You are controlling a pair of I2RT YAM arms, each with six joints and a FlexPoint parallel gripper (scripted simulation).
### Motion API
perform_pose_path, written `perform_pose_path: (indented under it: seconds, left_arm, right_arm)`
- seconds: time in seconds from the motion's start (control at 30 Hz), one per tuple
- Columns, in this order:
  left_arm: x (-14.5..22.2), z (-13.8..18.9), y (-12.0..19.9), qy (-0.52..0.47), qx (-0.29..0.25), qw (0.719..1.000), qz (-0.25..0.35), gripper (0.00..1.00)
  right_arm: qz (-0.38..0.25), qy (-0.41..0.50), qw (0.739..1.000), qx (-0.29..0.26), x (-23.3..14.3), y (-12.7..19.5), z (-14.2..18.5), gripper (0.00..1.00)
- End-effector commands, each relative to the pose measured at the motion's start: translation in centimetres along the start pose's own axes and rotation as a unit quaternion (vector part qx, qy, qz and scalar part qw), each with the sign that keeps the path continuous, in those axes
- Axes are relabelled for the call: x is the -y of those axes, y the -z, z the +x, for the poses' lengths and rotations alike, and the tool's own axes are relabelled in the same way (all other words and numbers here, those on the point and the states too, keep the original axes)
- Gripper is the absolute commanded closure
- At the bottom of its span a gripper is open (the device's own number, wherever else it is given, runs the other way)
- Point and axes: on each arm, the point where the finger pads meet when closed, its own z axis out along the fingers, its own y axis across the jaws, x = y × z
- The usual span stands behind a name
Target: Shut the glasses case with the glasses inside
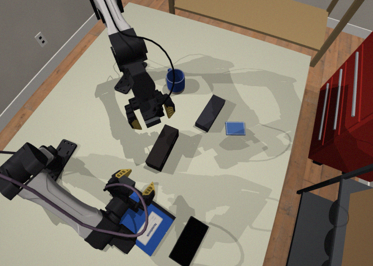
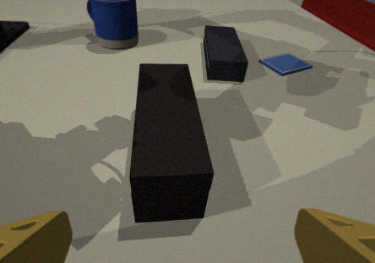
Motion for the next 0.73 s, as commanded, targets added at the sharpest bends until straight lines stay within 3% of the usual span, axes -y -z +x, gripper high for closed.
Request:
perform_pose_path:
  seconds: [0.0, 0.7]
  left_arm:
    - [-0.06, -0.16, 0.01, 0.013, -0.013, 1.0, 0.006, 0.0]
    - [-0.02, -0.06, -0.36, 0.012, -0.019, 1.0, 0.006, 0.0]
  right_arm:
    - [-0.005, -0.006, 1.0, 0.001, 0.15, -0.13, 0.14, 0.08]
    - [-0.005, -0.006, 1.0, 0.001, 0.15, -0.13, 0.14, 0.08]
